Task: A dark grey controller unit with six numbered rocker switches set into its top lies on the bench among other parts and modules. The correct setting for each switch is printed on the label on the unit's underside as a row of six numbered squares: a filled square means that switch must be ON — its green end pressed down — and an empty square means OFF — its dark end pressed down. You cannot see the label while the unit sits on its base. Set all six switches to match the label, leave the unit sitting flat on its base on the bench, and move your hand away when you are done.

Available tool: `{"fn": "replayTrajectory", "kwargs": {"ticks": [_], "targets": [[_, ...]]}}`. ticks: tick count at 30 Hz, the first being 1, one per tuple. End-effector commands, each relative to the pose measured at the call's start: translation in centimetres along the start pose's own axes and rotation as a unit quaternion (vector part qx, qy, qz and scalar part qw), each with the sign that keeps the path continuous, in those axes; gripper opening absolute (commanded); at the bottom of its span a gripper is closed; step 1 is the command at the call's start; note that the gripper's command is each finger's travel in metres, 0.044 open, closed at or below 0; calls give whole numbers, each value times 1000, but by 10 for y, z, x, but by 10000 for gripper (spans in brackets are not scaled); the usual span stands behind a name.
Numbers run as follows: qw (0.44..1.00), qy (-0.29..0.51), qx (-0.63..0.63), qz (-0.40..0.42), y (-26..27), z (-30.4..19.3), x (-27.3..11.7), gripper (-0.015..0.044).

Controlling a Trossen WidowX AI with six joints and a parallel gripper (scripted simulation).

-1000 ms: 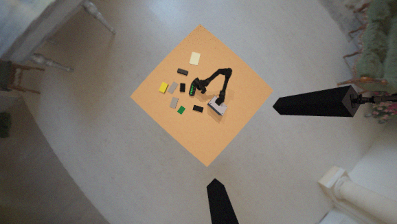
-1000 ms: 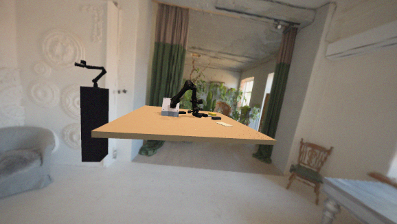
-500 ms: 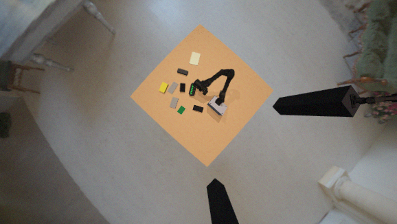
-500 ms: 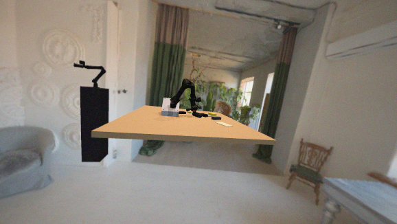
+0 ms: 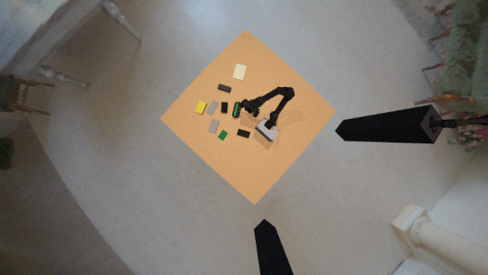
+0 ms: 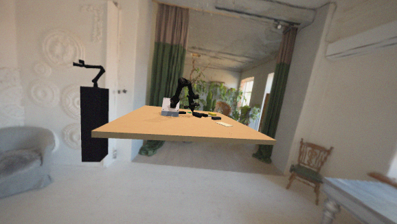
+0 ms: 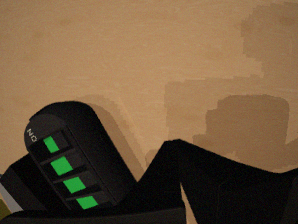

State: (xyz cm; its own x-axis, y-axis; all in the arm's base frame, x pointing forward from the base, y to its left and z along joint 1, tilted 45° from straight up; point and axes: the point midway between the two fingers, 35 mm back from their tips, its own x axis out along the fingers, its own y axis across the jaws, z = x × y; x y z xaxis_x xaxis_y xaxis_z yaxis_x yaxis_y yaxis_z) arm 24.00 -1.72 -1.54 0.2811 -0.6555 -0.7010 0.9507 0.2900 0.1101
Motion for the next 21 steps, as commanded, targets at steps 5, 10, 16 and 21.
{"fn": "replayTrajectory", "kwargs": {"ticks": [5,10,16,21], "targets": [[994,32,-107,11,42,15,11,0],[992,34,-117,13,46,17,12,0],[992,36,-122,12,45,17,18,0],[991,38,-130,11,43,17,26,0]]}}
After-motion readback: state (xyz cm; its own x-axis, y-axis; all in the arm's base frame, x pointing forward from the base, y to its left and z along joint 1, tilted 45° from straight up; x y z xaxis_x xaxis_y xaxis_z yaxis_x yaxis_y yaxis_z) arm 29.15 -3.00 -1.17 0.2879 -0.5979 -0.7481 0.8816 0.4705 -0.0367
